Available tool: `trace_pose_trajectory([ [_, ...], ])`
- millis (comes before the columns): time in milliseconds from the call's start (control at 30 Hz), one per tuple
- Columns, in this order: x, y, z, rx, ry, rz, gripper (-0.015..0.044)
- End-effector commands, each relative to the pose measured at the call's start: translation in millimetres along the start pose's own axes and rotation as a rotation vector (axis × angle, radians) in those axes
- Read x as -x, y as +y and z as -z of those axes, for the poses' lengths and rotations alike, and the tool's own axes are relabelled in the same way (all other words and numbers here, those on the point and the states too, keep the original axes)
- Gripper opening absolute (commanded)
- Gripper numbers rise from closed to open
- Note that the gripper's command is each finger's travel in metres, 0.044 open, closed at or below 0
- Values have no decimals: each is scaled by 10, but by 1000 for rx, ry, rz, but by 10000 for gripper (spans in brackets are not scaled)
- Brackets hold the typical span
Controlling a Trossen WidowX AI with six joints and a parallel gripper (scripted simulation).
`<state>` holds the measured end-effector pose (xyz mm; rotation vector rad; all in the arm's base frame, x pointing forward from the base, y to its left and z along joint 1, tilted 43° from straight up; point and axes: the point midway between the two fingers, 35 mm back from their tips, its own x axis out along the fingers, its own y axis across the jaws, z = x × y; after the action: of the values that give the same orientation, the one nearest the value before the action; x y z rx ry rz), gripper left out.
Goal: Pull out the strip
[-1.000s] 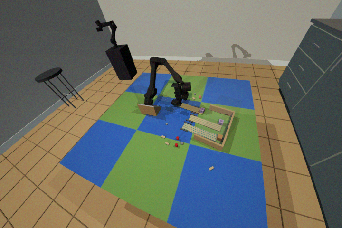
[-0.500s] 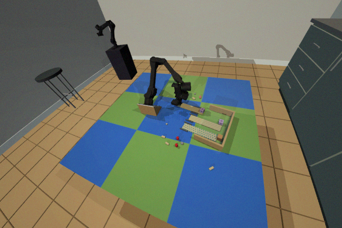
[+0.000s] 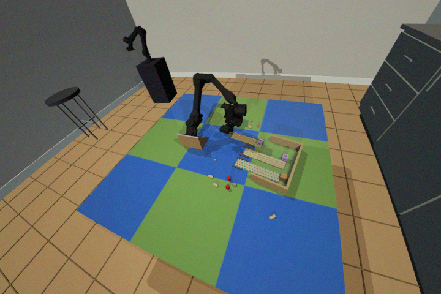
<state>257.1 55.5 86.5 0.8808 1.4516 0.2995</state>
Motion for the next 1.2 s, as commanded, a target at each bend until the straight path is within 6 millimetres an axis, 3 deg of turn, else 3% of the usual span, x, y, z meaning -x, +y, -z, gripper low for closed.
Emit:
trace_pose_trajectory([
  [0, 156, 18, -28, 9, 6, -4, 0],
  [67, 156, 9, -26, 9, 6, -4, 0],
  [233, 141, 13, -253, -85, 5, -3, 131],
  [633, 190, 14, -633, -86, 3, -3, 440],
  [1167, 265, 28, -1160, -83, 0, -3, 440],
])
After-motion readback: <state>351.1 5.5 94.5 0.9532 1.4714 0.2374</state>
